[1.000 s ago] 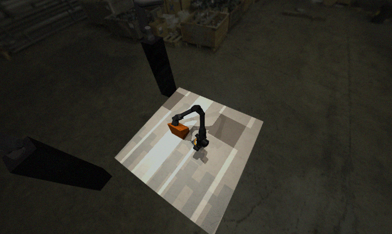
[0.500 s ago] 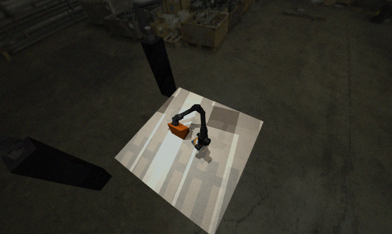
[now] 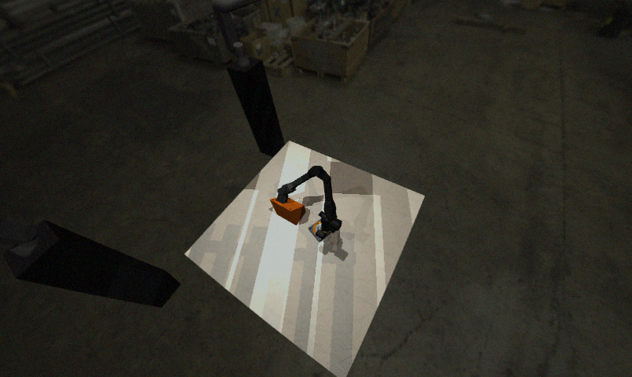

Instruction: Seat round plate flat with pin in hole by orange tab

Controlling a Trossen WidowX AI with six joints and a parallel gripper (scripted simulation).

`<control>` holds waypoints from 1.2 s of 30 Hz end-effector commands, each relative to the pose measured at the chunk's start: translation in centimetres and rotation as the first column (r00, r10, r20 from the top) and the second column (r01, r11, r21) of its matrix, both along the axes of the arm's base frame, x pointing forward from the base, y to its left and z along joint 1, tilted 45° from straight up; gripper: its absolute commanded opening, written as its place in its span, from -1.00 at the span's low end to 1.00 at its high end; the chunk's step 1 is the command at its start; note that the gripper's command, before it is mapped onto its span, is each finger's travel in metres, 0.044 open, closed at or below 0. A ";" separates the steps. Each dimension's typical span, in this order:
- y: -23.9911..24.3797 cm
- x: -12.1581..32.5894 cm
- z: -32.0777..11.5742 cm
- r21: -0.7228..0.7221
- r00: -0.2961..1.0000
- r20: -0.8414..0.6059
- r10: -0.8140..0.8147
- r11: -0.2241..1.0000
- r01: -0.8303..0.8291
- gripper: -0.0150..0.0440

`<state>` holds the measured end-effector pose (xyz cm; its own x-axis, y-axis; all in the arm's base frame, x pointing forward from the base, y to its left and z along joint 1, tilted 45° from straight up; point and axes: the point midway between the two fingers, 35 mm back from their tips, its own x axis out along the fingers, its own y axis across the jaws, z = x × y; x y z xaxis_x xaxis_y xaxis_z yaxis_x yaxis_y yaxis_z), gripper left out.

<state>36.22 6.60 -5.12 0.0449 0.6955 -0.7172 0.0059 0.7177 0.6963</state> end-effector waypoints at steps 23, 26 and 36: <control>2.1 -1.7 2.1 0.007 1.000 -0.008 -0.001 1.000 0.001 -0.49; 2.2 -1.8 2.2 0.007 1.000 -0.008 -0.001 1.000 0.001 -0.49; 2.4 -2.2 2.4 0.007 1.000 -0.008 -0.001 1.000 0.001 -0.49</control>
<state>34.27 8.94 -2.75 0.0426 0.6974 -0.7154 0.0048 0.7159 0.6982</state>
